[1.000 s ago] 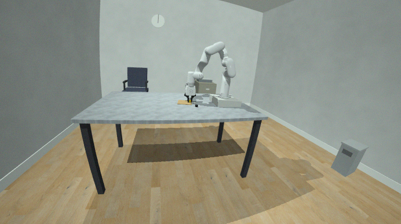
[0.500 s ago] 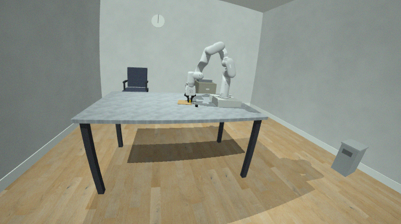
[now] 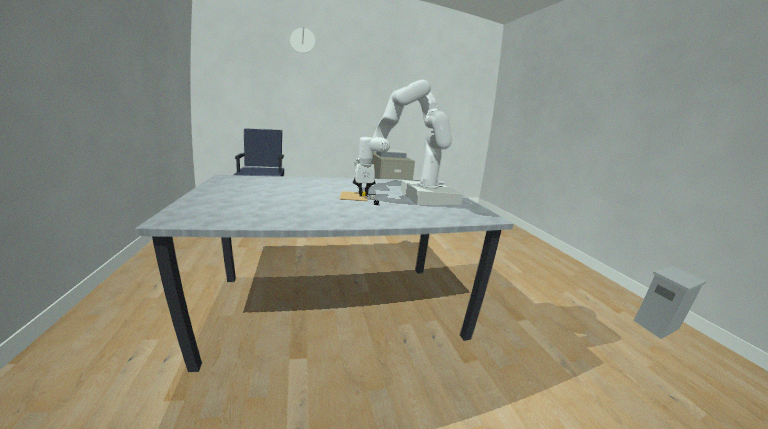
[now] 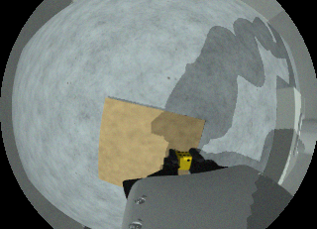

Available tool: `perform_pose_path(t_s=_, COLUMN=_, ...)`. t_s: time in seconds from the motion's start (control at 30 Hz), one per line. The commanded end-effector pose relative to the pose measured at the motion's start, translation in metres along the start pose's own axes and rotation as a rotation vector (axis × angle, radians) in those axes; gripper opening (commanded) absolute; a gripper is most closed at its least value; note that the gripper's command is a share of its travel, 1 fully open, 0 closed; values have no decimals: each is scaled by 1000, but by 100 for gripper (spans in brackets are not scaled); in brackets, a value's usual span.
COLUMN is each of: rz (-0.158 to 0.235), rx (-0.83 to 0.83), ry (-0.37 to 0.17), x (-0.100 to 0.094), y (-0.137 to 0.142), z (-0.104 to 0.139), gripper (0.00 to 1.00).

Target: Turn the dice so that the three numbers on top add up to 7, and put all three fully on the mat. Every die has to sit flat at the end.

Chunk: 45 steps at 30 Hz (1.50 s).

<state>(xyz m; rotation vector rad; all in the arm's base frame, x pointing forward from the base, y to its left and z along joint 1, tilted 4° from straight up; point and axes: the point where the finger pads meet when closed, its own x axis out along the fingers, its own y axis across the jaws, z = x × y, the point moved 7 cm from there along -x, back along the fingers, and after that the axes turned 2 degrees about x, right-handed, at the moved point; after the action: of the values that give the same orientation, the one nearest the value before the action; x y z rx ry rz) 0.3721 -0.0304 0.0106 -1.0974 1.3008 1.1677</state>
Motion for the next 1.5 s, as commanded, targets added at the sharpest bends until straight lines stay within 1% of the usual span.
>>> perform_pose_path(t_s=0.0, rz=-3, rx=0, ry=0, x=-1, y=-1, z=0, gripper=19)
perform_pose_path(t_s=0.03, rz=-3, rx=0, ry=0, x=-1, y=-1, z=0, gripper=19)
perform_pose_path(t_s=0.07, rz=-3, rx=0, ry=0, x=-1, y=-1, z=0, gripper=23)
perform_pose_path(t_s=0.13, rz=-3, rx=0, ry=0, x=-1, y=-1, z=0, gripper=23)
perform_pose_path(t_s=0.17, rz=-3, rx=0, ry=0, x=-1, y=-1, z=0, gripper=28)
perform_pose_path(t_s=0.23, rz=-3, rx=0, ry=0, x=-1, y=-1, z=0, gripper=28)
perform_pose_path(t_s=0.27, rz=-3, rx=0, ry=0, x=-1, y=-1, z=0, gripper=32)
perform_pose_path(t_s=0.4, rz=-3, rx=0, ry=0, x=-1, y=-1, z=0, gripper=32)
perform_pose_path(t_s=0.43, rz=-3, rx=0, ry=0, x=-1, y=-1, z=0, gripper=36)
perform_pose_path(t_s=0.77, rz=-3, rx=0, ry=0, x=-1, y=-1, z=0, gripper=36)
perform_pose_path(t_s=0.97, rz=-3, rx=0, ry=0, x=-6, y=-1, z=0, gripper=36)
perform_pose_path(t_s=1.13, rz=-3, rx=0, ry=0, x=-23, y=-1, z=1, gripper=36)
perform_pose_path(t_s=1.47, rz=-3, rx=0, ry=0, x=-76, y=-1, z=2, gripper=36)
